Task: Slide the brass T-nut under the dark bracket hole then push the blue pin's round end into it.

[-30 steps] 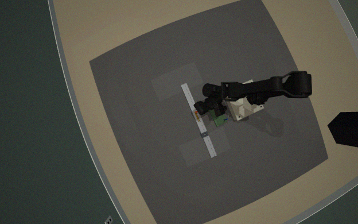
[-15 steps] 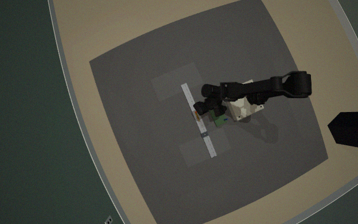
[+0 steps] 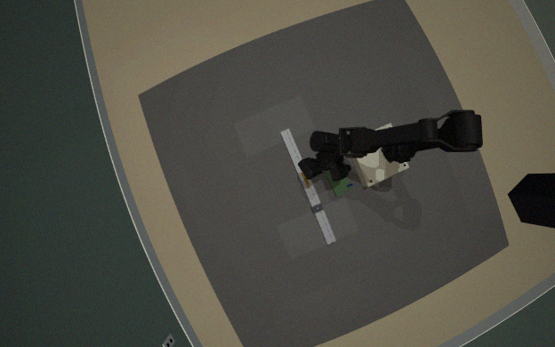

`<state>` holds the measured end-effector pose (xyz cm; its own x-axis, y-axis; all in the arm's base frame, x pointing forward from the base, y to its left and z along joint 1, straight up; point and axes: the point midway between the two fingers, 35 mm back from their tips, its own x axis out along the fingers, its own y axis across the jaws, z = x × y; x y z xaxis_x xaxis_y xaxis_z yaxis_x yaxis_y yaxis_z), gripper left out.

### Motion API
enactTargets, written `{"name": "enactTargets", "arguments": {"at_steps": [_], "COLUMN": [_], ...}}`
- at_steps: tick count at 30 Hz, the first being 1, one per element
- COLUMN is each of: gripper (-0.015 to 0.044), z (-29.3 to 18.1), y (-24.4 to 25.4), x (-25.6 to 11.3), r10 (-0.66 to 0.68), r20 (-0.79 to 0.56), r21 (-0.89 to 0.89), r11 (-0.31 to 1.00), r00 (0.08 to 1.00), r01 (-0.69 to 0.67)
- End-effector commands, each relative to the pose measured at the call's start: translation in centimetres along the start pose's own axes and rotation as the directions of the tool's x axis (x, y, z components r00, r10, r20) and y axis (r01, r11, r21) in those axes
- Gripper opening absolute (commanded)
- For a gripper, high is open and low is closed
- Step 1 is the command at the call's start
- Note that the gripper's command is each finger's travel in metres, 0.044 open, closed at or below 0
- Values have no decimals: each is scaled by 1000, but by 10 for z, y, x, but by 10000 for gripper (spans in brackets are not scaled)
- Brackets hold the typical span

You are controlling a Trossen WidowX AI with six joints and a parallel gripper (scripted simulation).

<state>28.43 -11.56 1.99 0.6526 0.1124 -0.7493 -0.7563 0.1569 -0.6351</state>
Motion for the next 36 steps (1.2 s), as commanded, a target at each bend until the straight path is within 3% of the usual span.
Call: {"name": "enactTargets", "arguments": {"at_steps": [1, 36], "gripper": [-150, -150], "z": [-1, -2], "y": [-3, -7], "x": [0, 1], "r10": [5, 84], "r20": [-4, -3], "r21": [5, 25], "r11": [1000, 996], "r00": [1000, 996], "r01": [-5, -84]}}
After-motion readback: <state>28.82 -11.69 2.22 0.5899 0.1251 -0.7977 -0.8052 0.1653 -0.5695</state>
